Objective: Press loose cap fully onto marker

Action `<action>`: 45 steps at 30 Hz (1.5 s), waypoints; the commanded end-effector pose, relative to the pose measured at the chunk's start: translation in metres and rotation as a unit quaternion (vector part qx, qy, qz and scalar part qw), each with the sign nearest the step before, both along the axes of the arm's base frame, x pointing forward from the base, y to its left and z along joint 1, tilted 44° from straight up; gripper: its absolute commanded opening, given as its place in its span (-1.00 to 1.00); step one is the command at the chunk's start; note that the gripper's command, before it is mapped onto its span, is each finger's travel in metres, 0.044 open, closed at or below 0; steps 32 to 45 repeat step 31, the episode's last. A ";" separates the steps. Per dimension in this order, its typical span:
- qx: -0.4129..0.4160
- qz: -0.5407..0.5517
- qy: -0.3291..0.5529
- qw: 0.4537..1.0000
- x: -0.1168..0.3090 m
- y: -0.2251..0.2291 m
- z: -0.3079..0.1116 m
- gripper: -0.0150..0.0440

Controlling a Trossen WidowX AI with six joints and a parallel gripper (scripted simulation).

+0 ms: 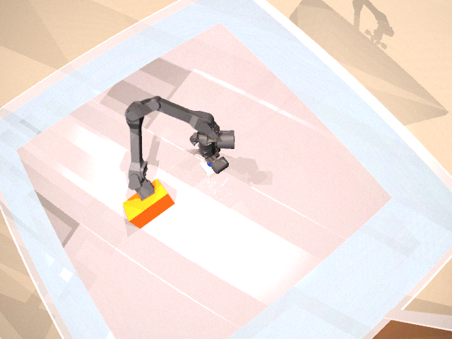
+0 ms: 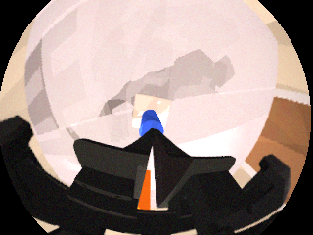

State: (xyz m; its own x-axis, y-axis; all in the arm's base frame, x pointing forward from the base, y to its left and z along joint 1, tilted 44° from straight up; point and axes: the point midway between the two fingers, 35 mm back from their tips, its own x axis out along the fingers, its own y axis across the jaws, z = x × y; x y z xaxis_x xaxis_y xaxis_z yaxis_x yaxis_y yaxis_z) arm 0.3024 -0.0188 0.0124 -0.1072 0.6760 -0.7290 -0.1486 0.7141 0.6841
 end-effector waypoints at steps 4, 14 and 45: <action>-0.001 -0.001 0.000 1.000 0.005 -0.014 0.013 -0.49; -0.002 0.000 0.001 1.000 0.011 -0.062 0.065 -0.49; -0.002 0.000 0.001 1.000 0.011 -0.062 0.065 0.93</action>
